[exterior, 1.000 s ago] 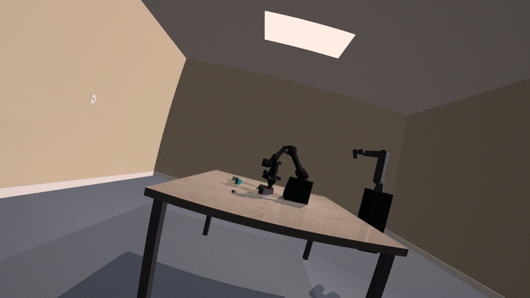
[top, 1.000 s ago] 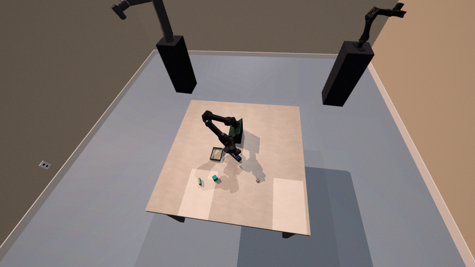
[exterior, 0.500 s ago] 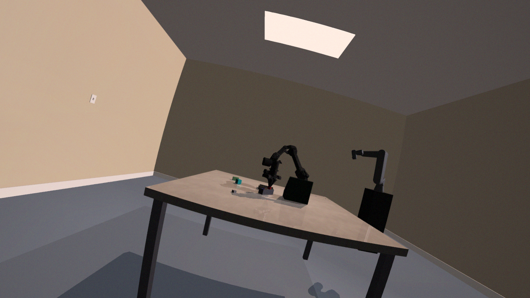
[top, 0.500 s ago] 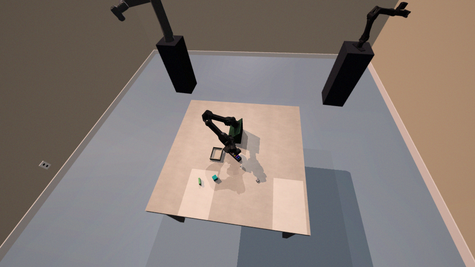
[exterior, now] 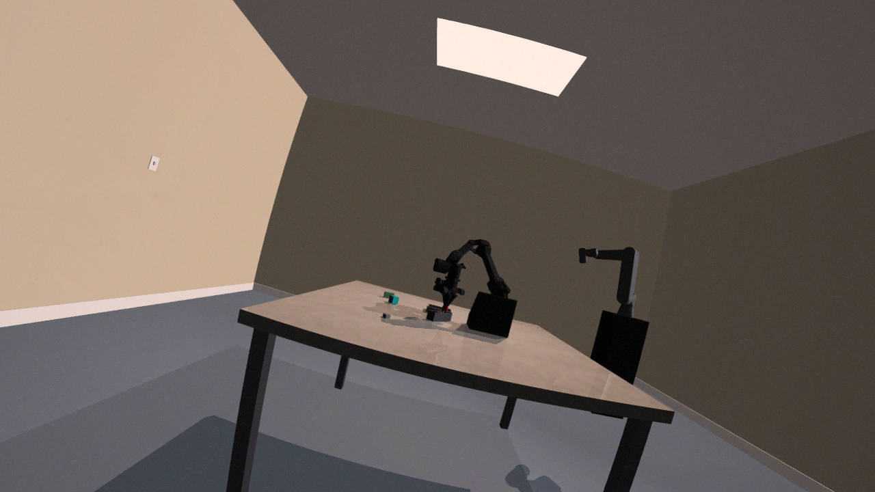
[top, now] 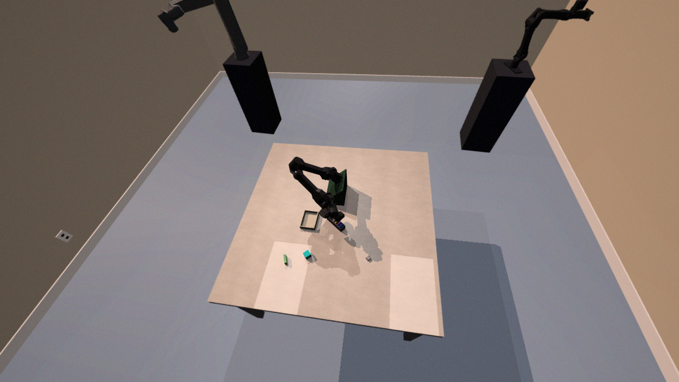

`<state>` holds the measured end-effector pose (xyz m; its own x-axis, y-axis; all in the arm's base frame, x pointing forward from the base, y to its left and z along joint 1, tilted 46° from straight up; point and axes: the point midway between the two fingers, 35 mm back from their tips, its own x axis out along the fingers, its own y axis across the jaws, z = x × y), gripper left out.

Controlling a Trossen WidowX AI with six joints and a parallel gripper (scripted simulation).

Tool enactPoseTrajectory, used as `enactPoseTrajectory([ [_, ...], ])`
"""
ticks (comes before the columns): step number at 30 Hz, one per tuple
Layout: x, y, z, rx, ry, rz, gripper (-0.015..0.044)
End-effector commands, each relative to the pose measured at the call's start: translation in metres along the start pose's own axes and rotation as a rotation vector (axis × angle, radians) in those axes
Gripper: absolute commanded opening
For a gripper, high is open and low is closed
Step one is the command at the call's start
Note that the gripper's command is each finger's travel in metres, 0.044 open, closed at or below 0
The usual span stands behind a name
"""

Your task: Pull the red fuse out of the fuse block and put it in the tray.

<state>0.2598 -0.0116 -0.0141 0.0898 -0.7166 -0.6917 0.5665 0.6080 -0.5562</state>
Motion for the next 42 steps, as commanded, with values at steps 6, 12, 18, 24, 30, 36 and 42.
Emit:
enactPoseTrajectory([
  [6, -0.004, 0.000, 0.000, 0.005, 0.004, 0.002, 0.0000],
  [12, -0.007, 0.000, 0.000, 0.005, 0.003, 0.001, 0.0000],
  [18, -0.010, 0.000, 0.000, 0.005, 0.003, 0.001, 0.0000],
  [24, -0.018, 0.000, 0.000, 0.004, 0.003, 0.002, 0.0000],
  [30, -0.028, 0.000, 0.000, 0.004, 0.003, 0.002, 0.0000],
  [36, -0.033, -0.001, 0.000, 0.004, 0.004, 0.002, 0.0000],
  [42, -0.034, -0.017, 0.029, 0.003, 0.011, 0.012, 0.0000],
])
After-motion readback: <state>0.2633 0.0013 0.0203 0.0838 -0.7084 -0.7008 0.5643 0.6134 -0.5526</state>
